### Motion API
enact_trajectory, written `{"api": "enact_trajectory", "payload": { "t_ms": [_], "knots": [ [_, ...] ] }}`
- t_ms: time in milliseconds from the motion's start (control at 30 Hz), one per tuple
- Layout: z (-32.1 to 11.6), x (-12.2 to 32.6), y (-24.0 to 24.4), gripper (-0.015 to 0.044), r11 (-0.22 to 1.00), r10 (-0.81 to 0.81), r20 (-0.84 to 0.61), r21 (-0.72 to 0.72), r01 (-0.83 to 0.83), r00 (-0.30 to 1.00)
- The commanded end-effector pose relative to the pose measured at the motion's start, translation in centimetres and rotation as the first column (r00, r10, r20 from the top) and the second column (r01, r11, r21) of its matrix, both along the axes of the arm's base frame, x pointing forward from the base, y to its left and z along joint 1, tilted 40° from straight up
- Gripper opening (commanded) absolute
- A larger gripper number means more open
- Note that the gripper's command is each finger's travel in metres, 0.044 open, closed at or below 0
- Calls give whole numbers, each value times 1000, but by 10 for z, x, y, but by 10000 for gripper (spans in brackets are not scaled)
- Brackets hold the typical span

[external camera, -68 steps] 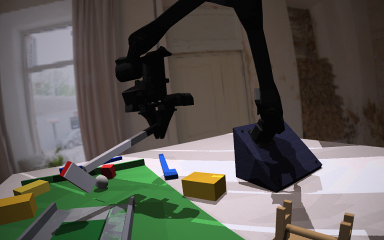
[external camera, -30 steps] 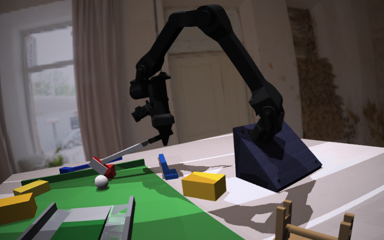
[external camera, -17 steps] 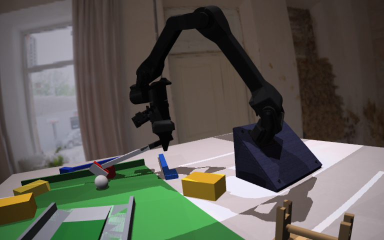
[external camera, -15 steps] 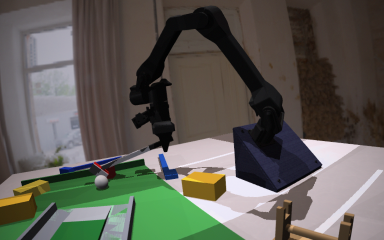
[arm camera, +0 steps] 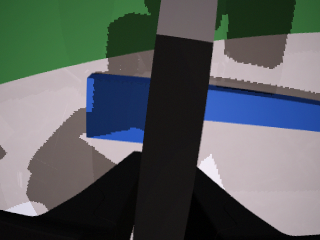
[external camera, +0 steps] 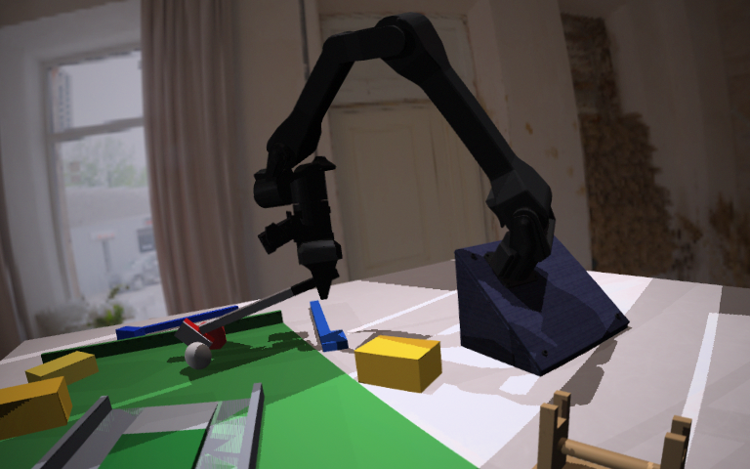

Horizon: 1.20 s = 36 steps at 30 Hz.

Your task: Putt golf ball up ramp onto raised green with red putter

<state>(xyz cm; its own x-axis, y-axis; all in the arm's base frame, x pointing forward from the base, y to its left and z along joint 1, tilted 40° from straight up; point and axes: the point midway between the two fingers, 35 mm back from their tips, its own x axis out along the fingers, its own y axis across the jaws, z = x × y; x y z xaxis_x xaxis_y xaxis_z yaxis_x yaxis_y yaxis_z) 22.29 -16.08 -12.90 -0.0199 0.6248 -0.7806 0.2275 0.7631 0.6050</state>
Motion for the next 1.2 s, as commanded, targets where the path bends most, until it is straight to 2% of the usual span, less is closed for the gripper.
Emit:
{"api": "enact_trajectory", "payload": {
  "t_ms": [0, 300, 500, 600, 767, 1067, 1167],
  "knots": [
    [-5, 0, -4, 0, 1000, -8, 5, -1, 8, 1000],
    [2, 2, 5, 0, 1000, -9, 0, 5, 9, 1000],
    [53, 25, 68, 0, 1000, -10, 4, 6, 10, 1000],
    [64, 27, 85, 0, 1000, -9, 5, 10, 9, 1000],
    [72, 28, 79, 0, 1000, -9, 5, 9, 9, 1000],
    [110, 27, 47, 0, 1000, -9, 4, 7, 9, 1000],
    [105, 27, 51, 0, 1000, -16, -4, 13, 16, 1000]
  ]
}}
